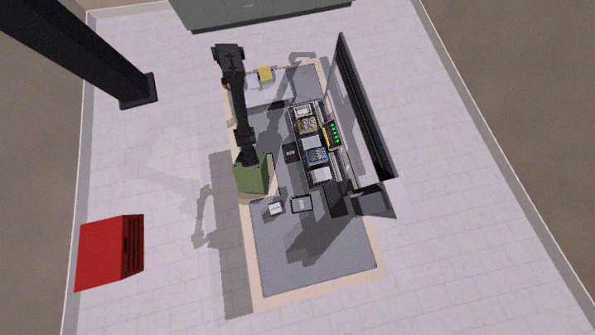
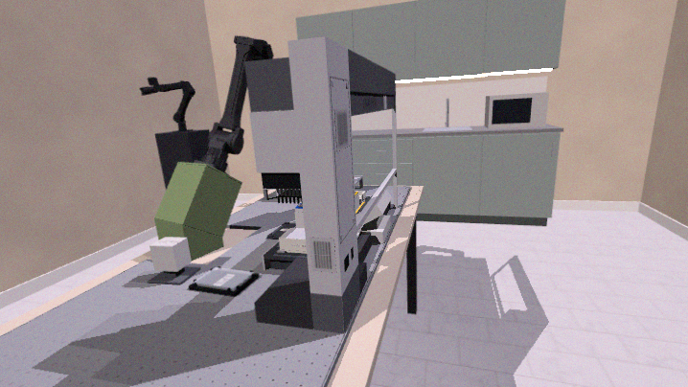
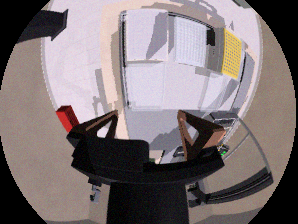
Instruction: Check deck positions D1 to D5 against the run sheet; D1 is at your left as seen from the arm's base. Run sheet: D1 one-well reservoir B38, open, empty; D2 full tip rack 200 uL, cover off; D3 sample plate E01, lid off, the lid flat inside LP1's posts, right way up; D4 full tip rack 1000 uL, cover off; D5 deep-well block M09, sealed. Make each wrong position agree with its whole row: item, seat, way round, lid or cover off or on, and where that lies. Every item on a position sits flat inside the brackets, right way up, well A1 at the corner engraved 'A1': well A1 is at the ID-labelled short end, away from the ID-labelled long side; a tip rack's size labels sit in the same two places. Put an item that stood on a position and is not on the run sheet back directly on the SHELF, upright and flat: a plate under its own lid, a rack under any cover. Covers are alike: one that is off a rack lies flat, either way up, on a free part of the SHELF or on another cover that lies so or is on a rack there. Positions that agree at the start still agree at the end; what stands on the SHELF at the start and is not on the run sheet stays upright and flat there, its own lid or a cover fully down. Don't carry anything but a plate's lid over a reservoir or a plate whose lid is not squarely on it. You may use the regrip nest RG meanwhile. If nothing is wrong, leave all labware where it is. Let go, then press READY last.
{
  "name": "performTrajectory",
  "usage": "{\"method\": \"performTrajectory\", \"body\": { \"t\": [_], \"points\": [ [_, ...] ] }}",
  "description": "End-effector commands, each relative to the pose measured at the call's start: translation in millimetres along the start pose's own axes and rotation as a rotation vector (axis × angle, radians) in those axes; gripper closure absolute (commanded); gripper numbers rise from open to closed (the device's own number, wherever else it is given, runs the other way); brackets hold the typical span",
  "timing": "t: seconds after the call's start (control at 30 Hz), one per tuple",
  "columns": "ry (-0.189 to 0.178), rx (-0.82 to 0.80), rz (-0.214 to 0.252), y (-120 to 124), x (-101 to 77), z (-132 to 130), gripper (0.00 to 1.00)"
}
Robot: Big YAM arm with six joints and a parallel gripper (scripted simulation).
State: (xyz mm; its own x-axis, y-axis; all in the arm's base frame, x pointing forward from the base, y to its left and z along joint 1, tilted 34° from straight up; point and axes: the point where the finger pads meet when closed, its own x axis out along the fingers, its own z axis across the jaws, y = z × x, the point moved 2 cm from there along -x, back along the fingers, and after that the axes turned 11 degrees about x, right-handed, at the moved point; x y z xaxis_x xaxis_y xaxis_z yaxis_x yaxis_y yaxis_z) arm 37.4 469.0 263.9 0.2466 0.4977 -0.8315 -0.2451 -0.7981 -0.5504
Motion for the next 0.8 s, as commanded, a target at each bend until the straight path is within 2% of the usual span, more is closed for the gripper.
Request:
{"method": "performTrajectory", "body": {
  "t": [0.0, 0.33, 0.4, 0.43, 0.53, 0.77],
  "points": [
    [-0.027, 0.019, -0.077, -22.7, -41.6, 5.5, 0.00],
    [-0.029, 0.021, -0.080, -22.9, -59.8, 5.0, 0.00],
    [-0.029, 0.021, -0.080, -22.9, -59.8, 5.0, 0.00],
    [-0.021, 0.013, -0.054, -10.9, -52.3, 4.0, 0.00],
    [-0.030, 0.021, -0.081, -23.3, -67.3, 4.9, 0.00],
    [-0.030, 0.022, -0.082, -22.7, -79.4, 4.4, 0.00]
  ]
}}
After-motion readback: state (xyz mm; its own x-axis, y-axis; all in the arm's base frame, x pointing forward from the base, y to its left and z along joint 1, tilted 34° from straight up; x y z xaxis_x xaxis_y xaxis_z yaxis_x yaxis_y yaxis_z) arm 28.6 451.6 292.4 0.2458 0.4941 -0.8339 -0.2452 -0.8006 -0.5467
